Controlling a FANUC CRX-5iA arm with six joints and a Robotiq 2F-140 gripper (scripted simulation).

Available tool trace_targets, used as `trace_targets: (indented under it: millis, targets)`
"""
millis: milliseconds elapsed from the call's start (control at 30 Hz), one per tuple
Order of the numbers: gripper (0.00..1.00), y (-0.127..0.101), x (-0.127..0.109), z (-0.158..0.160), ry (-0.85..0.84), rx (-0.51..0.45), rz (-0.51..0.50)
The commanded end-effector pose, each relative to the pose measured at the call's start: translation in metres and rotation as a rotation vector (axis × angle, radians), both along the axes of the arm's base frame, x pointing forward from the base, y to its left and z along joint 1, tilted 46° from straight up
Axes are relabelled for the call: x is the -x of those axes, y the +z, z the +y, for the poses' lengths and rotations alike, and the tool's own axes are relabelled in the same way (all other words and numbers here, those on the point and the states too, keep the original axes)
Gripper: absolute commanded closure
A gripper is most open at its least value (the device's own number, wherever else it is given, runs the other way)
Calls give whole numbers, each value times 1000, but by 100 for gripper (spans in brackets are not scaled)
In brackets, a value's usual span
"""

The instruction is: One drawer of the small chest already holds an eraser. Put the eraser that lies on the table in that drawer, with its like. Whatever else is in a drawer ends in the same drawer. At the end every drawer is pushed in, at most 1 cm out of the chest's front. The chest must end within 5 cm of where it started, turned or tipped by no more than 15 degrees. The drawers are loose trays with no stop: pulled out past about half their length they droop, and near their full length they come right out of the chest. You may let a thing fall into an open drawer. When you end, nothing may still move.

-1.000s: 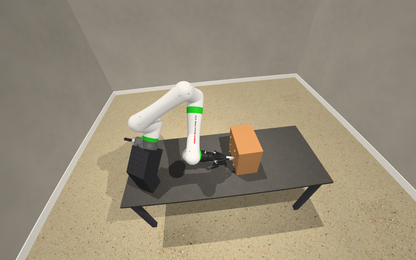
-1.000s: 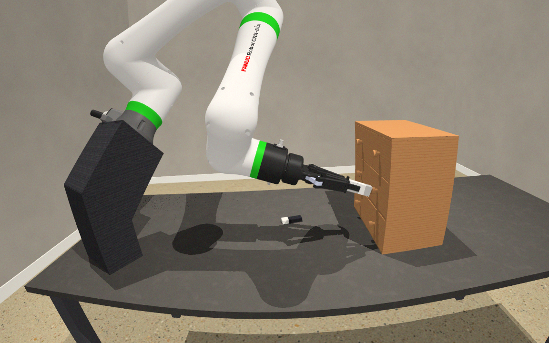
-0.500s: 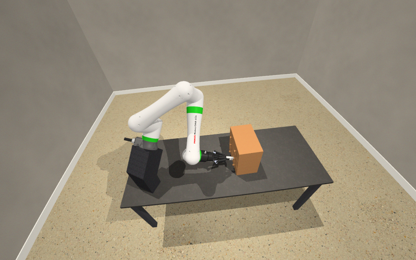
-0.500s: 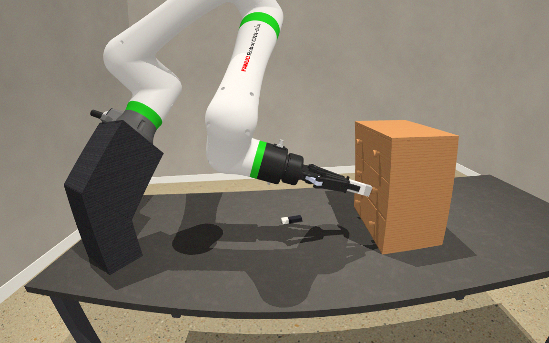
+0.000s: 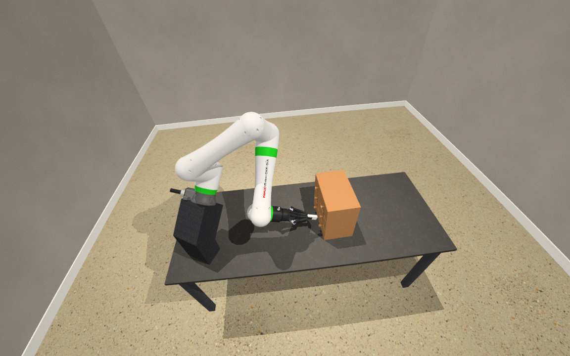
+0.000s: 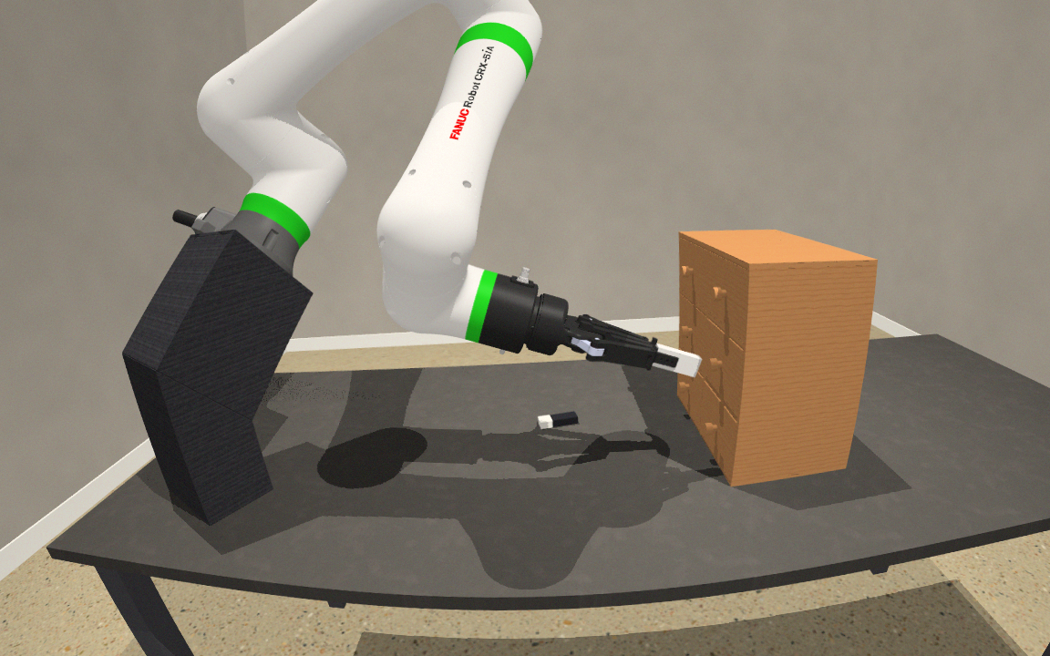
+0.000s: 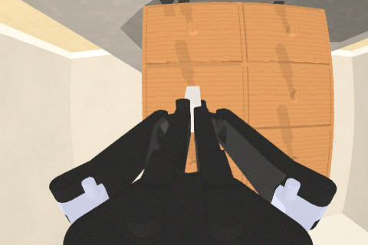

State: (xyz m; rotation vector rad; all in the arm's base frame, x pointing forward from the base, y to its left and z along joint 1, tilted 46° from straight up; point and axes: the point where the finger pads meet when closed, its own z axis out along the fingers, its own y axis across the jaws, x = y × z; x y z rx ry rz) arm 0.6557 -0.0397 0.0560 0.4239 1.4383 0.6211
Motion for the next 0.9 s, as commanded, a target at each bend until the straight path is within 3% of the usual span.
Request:
trace_targets:
  millis: [0, 433, 667, 867]
  targets:
    - [100, -6, 18, 3, 1, 1, -1]
    - [100, -12, 36, 4, 1, 1, -1]
    - [100, -15, 70, 0, 1, 1, -1]
    - [100, -16, 83, -1, 1, 1, -1]
